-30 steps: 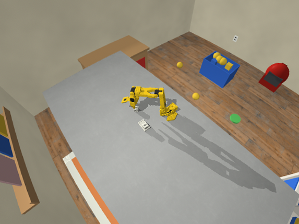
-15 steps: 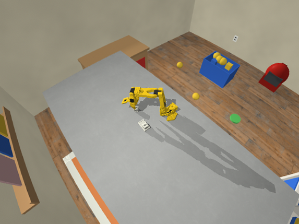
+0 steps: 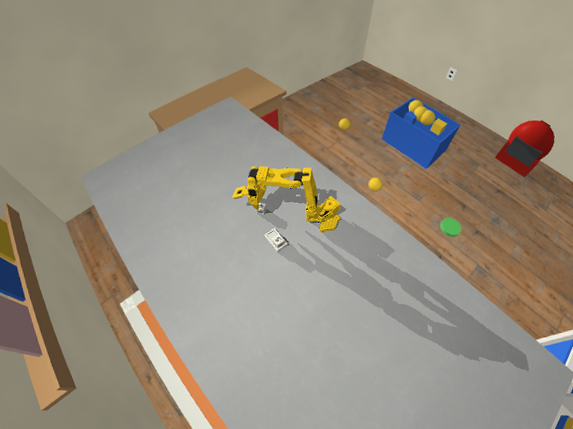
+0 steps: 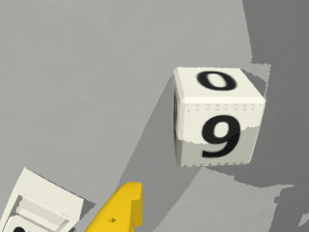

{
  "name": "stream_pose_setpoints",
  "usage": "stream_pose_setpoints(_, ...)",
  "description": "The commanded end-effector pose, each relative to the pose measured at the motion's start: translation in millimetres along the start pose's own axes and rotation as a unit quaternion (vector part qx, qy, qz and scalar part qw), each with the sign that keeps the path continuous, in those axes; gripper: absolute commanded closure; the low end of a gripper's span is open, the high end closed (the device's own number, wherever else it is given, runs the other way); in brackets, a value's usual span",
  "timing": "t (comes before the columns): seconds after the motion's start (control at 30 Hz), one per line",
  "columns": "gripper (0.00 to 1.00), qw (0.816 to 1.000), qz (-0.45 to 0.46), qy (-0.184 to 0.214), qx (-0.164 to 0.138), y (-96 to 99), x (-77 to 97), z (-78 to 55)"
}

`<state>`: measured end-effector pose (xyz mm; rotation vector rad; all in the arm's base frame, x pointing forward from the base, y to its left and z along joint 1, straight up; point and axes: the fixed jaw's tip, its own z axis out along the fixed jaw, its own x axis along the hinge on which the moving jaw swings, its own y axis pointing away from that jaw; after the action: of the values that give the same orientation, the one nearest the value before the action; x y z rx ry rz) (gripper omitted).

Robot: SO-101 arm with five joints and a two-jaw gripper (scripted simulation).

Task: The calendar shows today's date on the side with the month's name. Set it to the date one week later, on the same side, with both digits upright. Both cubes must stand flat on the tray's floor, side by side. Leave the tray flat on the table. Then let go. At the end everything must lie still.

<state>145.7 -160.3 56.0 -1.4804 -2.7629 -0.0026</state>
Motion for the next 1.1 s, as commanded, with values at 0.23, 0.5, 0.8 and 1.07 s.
stream_pose_setpoints(0.23, 0.65, 1.000, 0.008, -0.027, -0.004, -1.0, -7.9, -7.3)
stream_pose_setpoints(0.5, 0.65, 1.000, 0.008, -0.027, -0.004, -1.0, -8.1, -6.5)
stream_pose_setpoints(0.8, 0.65, 1.000, 0.008, -0.027, -0.004, -0.8, -9.2, 1.2)
stream_pose_setpoints(1.07, 0.65, 1.000, 0.008, -0.027, -0.004, -0.7, -10.0, 10.4)
